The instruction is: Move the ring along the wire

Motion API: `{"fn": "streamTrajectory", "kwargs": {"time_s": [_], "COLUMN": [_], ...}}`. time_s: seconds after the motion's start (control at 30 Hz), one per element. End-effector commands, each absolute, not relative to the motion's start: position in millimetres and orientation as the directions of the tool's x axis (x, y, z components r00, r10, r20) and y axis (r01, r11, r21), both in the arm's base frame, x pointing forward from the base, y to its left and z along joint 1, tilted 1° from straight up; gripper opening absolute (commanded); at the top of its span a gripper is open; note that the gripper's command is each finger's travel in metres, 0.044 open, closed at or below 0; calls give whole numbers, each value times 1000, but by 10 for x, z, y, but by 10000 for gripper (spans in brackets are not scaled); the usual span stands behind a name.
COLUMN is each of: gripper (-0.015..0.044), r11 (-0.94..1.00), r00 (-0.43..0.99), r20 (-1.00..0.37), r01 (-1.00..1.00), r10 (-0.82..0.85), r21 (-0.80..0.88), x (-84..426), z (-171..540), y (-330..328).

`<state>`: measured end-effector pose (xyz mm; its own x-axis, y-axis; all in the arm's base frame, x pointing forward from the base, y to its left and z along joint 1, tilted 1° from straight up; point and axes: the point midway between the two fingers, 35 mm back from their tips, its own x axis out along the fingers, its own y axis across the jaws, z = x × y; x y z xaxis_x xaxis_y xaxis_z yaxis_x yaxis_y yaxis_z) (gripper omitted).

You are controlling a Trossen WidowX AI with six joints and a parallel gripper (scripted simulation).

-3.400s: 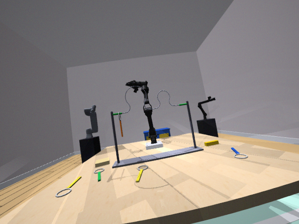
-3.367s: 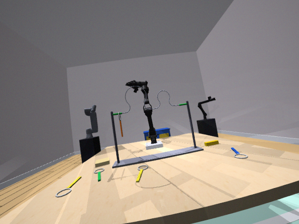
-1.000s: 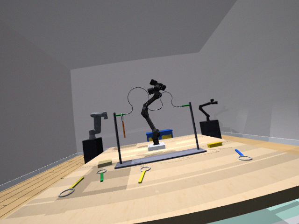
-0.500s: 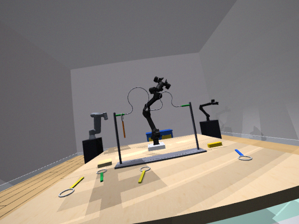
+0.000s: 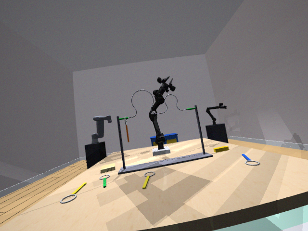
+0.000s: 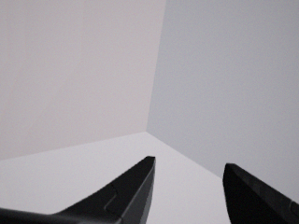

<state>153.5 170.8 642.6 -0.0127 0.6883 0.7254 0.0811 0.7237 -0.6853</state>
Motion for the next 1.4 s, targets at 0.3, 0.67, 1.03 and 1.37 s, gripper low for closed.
{"fn": "streamTrajectory", "kwargs": {"time_s": [0.3,0.67,1.03,1.37], "gripper": [160,160,160,160], "r11": [718,721,711,758], "r00": [380,648,793,854], "r20": [713,674,609,508], "r01": [160,270,414,407], "r10": [589,355,24,-117], "r21": [-678,-639,-568,-509], "x": [2501,3020,3188,3297], "z": [6134,5826,5440,4869], "y": [1006,29,-1166,-1905]}}
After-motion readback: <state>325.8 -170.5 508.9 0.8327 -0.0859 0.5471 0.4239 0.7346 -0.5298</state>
